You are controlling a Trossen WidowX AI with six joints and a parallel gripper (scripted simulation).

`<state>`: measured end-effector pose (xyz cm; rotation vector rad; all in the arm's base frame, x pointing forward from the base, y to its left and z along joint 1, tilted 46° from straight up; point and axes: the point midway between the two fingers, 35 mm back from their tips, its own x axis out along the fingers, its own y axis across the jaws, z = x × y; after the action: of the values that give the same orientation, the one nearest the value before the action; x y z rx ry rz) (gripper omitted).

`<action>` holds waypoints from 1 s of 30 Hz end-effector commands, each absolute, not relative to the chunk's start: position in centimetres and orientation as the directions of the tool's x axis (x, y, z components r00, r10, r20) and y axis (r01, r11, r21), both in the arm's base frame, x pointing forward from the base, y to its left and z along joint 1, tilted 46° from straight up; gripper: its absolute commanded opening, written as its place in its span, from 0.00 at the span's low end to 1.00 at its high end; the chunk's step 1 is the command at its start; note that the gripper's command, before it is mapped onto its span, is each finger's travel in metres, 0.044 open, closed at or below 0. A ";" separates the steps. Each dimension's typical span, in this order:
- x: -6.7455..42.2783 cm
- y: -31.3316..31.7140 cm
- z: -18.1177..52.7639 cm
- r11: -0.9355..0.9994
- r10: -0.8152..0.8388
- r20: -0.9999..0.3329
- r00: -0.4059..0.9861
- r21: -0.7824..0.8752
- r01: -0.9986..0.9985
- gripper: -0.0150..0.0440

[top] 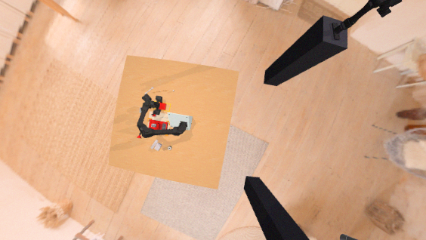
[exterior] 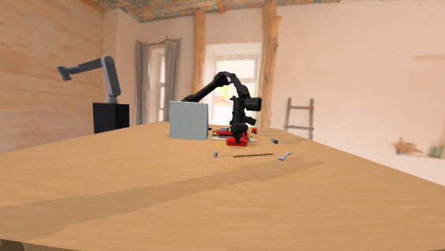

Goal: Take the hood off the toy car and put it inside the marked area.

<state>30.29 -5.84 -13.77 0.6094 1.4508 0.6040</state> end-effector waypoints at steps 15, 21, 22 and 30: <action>30.3 -5.9 -13.7 0.711 0.703 -0.711 0.032 0.703 -0.010 1.00; 30.3 -8.9 -10.9 0.711 0.703 -0.711 0.034 0.703 -0.009 1.00; 30.2 -9.7 -10.1 0.711 0.703 -0.710 0.034 0.704 -0.009 1.00; 30.0 -11.0 -8.8 0.709 0.705 -0.708 0.035 0.705 -0.009 1.00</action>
<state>30.27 -10.90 -9.03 0.6182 1.4359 0.5929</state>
